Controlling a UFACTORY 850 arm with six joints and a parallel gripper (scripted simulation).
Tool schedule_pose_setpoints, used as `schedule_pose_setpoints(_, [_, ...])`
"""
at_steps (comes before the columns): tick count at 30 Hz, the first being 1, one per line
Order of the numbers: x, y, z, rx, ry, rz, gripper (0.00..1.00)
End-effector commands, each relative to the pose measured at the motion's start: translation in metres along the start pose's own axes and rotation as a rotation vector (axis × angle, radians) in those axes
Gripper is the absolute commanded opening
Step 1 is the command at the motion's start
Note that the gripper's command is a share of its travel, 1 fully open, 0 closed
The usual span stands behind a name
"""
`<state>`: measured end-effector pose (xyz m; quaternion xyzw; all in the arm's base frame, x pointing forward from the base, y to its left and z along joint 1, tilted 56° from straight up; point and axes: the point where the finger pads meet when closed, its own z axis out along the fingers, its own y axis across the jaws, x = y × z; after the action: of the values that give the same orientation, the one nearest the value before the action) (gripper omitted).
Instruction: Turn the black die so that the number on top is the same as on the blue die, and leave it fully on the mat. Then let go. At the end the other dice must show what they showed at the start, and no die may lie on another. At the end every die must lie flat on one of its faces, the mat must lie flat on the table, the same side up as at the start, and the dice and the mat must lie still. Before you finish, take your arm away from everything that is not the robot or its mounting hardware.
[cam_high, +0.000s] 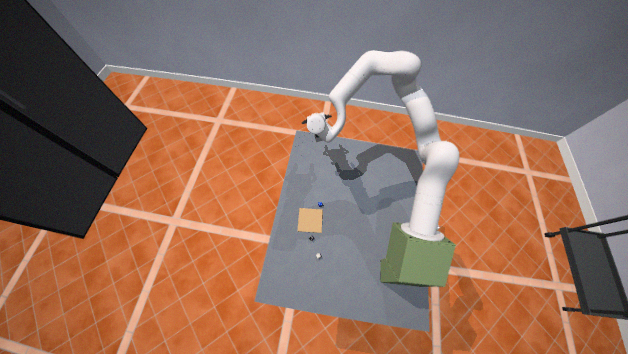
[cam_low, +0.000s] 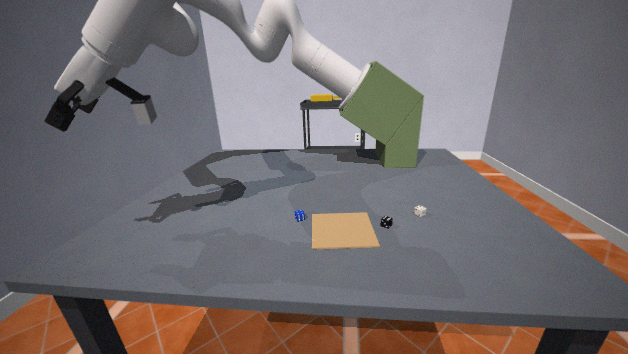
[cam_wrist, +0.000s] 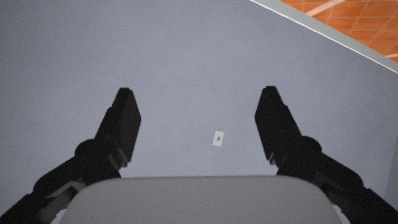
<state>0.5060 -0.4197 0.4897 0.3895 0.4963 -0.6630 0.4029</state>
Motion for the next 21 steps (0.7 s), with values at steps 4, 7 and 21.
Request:
schedule_pose_setpoints(4, [-0.001, 0.0, 0.0, 0.0, -0.001, 0.001, 1.0])
schedule_pose_setpoints(7, [-0.001, 0.0, 0.0, 0.0, -0.001, 0.001, 1.0])
schedule_pose_setpoints(21, [0.049, 0.027, -0.023, -0.079, 0.079, -0.042, 1.0])
